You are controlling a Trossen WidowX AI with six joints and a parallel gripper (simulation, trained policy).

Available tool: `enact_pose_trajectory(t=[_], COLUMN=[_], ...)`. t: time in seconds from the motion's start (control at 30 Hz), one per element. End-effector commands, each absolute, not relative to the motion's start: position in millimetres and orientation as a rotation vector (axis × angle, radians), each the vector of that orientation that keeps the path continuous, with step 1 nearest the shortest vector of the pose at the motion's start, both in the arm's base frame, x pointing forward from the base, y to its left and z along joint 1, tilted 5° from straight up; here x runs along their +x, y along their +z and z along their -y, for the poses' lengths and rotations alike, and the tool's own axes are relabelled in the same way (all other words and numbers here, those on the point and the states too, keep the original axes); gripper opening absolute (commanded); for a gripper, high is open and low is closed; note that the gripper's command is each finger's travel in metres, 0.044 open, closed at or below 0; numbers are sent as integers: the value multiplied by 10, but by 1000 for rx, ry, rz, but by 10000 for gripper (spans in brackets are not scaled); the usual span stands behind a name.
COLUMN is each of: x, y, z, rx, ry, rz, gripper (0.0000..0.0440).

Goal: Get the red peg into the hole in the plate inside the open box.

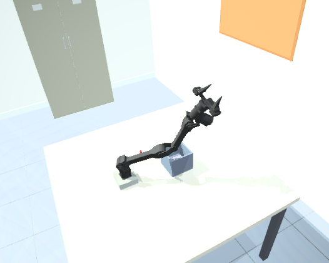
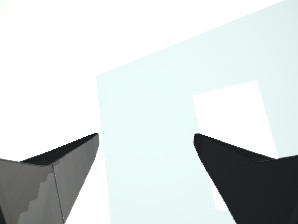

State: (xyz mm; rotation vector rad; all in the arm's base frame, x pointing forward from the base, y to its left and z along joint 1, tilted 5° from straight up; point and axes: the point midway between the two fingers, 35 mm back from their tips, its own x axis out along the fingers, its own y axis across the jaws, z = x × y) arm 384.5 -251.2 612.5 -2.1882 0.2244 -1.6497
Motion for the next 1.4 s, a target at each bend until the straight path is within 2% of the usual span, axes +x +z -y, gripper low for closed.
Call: enact_pose_trajectory(t=[0.0, 0.07, 0.33, 0.6, 1.0, 1.37], x=[3744, 3525, 2524, 1533, 331, -365], y=[6168, 6254, 6570, 6770, 6767, 6510], z=[2522, 2547, 2555, 2286, 1513, 576], rx=[-2173, -2136, -1965, -1780, -1561, -1486], ry=[-1694, -1781, -2119, -2432, -2819, -3037], rz=[-228, -233, -197, -51, 343, 853], gripper=[420, 440, 440, 440, 440, 440])
